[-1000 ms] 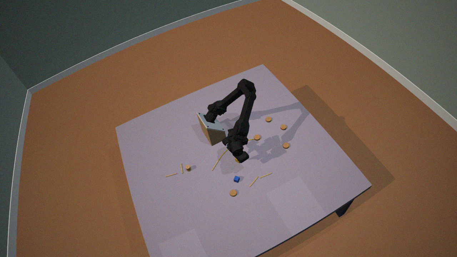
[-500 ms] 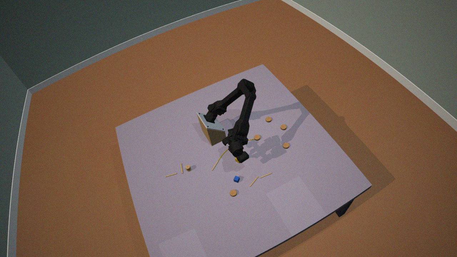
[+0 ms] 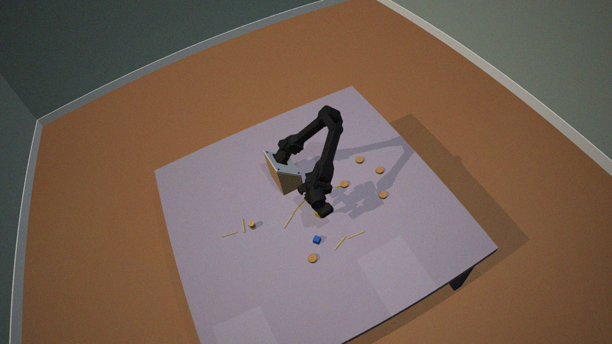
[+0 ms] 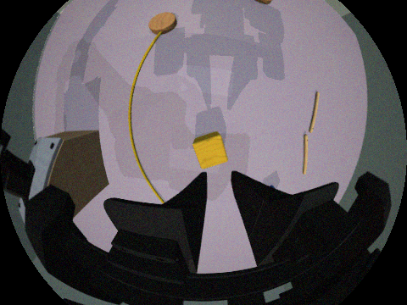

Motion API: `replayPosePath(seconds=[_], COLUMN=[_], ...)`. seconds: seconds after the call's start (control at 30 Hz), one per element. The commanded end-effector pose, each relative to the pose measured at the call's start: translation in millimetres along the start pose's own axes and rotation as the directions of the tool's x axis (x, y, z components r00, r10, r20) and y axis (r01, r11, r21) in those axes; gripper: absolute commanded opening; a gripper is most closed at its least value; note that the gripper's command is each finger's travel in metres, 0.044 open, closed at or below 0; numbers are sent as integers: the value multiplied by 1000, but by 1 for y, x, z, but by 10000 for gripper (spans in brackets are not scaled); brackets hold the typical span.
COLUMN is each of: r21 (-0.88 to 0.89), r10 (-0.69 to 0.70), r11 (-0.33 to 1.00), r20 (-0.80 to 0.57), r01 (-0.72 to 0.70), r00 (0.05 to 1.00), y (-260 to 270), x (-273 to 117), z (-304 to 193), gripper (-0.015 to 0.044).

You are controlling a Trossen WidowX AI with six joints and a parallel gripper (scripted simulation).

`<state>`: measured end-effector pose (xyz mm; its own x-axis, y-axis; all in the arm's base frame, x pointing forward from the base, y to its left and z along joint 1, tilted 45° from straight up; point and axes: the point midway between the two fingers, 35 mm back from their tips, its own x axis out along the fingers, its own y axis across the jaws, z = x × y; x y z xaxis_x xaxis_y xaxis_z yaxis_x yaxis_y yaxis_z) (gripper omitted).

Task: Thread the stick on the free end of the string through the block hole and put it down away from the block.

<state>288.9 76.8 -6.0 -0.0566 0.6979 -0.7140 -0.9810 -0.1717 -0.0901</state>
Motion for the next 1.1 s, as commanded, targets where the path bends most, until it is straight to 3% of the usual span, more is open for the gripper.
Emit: replayPosePath(seconds=[0.0, 0.1, 0.43, 0.93, 1.0, 1.07], r21=[0, 0, 0, 0, 76, 284], r10=[0, 0, 0, 0, 0, 0], r11=[1000, 1000, 1000, 1000, 997, 959], r20=[0, 0, 0, 0, -2, -5], r01=[0, 0, 0, 0, 0, 2], r00=[1000, 1000, 1000, 1000, 1000, 1000], y=[0, 0, 0, 0, 2, 6], x=[0, 0, 0, 0, 0, -1], z=[0, 0, 0, 0, -4, -14], gripper=[210, 245, 0, 0, 52, 105])
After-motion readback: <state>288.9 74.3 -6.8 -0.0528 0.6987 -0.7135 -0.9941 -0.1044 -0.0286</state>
